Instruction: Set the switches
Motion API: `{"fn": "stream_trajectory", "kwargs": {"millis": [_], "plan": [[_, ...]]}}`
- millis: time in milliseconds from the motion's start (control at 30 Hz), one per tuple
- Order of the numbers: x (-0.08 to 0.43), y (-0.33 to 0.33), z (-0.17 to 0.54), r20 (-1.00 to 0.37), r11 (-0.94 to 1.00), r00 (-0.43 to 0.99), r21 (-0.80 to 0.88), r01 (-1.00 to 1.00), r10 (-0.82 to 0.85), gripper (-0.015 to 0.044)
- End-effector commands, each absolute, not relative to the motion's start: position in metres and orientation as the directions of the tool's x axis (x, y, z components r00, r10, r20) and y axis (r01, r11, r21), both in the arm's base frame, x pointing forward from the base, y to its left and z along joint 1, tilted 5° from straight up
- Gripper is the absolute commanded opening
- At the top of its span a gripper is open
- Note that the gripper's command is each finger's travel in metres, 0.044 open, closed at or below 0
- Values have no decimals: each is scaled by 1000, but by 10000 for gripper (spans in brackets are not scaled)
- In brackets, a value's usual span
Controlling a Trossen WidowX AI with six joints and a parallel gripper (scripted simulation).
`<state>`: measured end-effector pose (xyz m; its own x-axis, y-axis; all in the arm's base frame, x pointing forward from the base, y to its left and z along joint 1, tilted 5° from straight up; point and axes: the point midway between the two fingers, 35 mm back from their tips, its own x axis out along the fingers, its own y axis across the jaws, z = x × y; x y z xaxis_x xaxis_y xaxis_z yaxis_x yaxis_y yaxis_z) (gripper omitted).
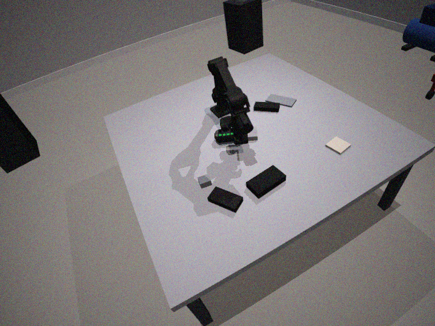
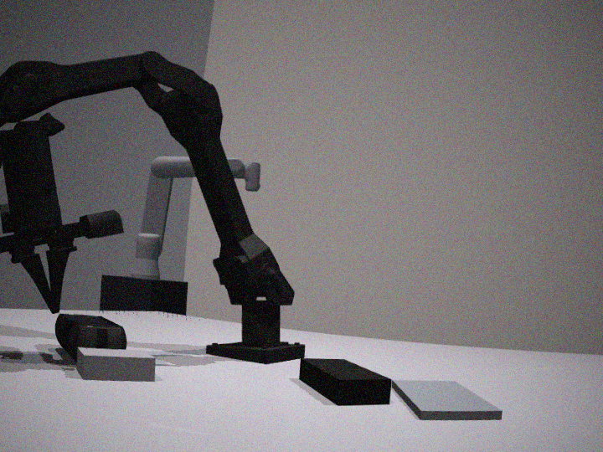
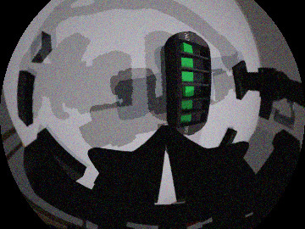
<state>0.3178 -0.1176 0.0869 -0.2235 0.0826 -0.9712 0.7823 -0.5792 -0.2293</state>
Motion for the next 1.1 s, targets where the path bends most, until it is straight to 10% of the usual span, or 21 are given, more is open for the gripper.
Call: {"fn": "stream_trajectory", "kwargs": {"millis": [0, 1067], "plan": [[318, -118, 87, -971, -579, -224, -230, 782, 83, 0], [163, -128, 85, -939, -530, 232, 337, 778, -256, 0]]}}
